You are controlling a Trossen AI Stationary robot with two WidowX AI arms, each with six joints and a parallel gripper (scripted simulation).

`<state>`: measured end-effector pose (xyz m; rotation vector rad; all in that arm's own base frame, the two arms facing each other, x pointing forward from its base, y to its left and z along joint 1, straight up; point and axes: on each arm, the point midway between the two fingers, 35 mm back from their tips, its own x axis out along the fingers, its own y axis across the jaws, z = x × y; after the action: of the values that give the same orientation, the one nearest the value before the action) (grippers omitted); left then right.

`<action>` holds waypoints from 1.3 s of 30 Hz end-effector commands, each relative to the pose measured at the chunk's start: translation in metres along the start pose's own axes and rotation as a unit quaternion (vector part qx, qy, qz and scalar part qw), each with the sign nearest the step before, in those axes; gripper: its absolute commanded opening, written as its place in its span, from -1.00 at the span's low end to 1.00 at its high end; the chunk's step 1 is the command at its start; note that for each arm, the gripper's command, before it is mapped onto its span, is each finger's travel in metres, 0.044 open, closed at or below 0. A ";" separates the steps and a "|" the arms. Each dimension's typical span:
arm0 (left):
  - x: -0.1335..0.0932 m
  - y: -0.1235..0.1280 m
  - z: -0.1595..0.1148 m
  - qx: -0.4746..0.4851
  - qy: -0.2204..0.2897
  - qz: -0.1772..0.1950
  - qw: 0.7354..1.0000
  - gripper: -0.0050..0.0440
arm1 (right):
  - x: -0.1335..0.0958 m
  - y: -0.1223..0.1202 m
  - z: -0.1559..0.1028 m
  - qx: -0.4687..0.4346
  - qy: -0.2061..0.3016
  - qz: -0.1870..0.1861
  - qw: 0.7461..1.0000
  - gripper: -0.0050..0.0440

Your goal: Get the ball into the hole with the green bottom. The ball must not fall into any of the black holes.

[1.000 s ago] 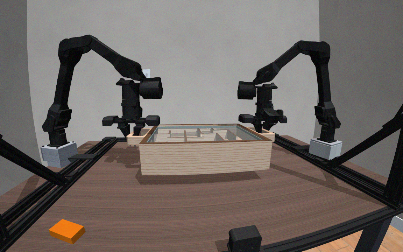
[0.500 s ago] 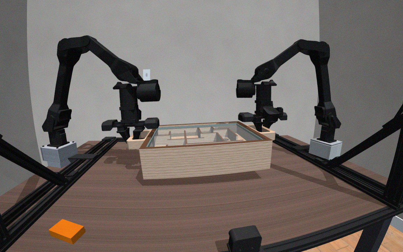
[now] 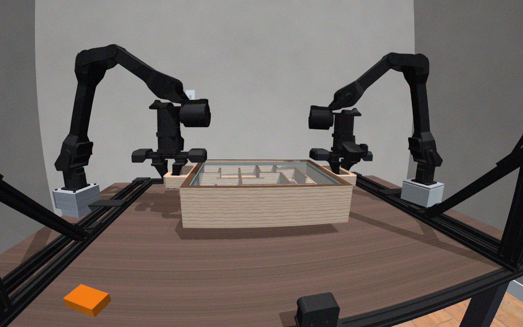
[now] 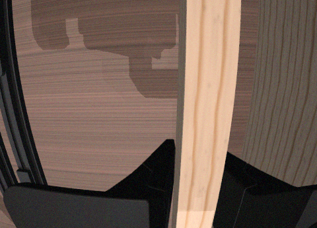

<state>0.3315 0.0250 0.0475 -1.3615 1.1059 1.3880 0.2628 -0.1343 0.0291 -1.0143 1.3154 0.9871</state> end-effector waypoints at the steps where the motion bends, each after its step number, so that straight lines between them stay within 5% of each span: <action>1: 0.001 -0.002 0.000 0.001 0.009 0.001 1.000 -0.71 | -0.001 0.002 -0.001 0.000 -0.007 0.001 1.000 -0.71; 13: 0.012 0.000 -0.001 0.001 -0.004 -0.021 1.000 -0.71 | -0.011 0.000 0.000 0.000 0.006 0.022 1.000 -0.71; 39: 0.001 -0.002 0.000 0.001 0.011 0.000 1.000 -0.71 | -0.001 0.002 -0.001 0.000 -0.009 0.001 1.000 -0.71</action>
<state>0.3309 0.0258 0.0465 -1.3728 1.1159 1.3806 0.2629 -0.1354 0.0303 -1.0067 1.3050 0.9920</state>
